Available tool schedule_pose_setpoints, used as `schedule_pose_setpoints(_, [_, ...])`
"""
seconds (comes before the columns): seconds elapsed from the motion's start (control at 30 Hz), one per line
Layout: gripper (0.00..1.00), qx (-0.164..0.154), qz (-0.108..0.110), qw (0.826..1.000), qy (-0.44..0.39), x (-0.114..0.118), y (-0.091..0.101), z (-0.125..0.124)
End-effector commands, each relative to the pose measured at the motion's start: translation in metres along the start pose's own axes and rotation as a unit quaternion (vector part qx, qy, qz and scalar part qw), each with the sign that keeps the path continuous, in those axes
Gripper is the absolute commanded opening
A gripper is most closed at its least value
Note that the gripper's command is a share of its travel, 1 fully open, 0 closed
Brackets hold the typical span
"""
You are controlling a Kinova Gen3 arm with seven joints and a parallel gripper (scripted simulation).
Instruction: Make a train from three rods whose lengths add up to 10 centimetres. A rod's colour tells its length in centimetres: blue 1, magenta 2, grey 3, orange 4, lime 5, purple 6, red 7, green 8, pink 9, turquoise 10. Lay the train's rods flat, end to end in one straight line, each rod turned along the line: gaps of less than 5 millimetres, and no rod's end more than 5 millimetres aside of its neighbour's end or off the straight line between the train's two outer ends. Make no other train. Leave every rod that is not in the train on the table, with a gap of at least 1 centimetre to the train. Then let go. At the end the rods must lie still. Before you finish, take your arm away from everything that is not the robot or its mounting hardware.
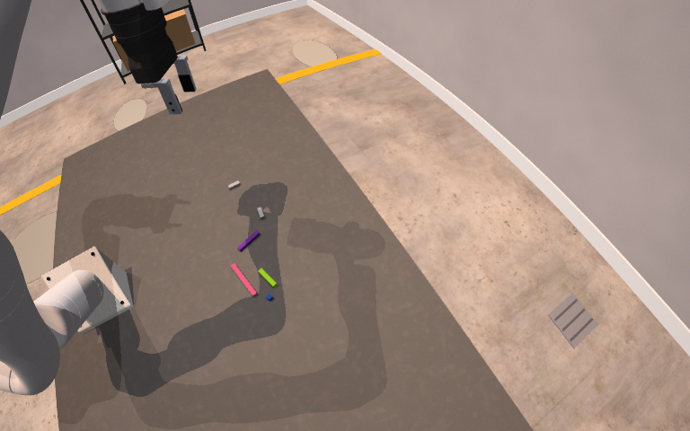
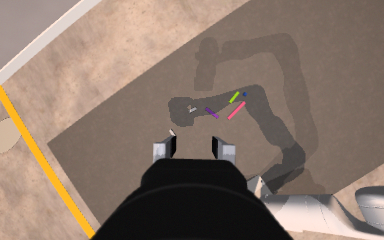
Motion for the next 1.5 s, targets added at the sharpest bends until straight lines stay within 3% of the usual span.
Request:
schedule_pose_setpoints(0.0, [1.00, 0.000, -0.001, 1.000, 0.000, 0.000, 0.001, 0.000])
schedule_pose_setpoints(1.1, [1.00, 0.002, -0.001, 1.000, 0.015, -0.001, -0.002, -0.003])
schedule_pose_setpoints(1.47, [1.00, 0.003, 0.001, 0.998, 0.056, -0.002, -0.010, -0.012])
Point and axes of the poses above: the point where the finger pads meet when closed, its own y axis back along the fingers, its own x axis across the jaws, z = x × y, the point moved 10 cm from there along y, back along the fingers, and after that the axes turned 5 degrees about y, right-handed, at the moved point
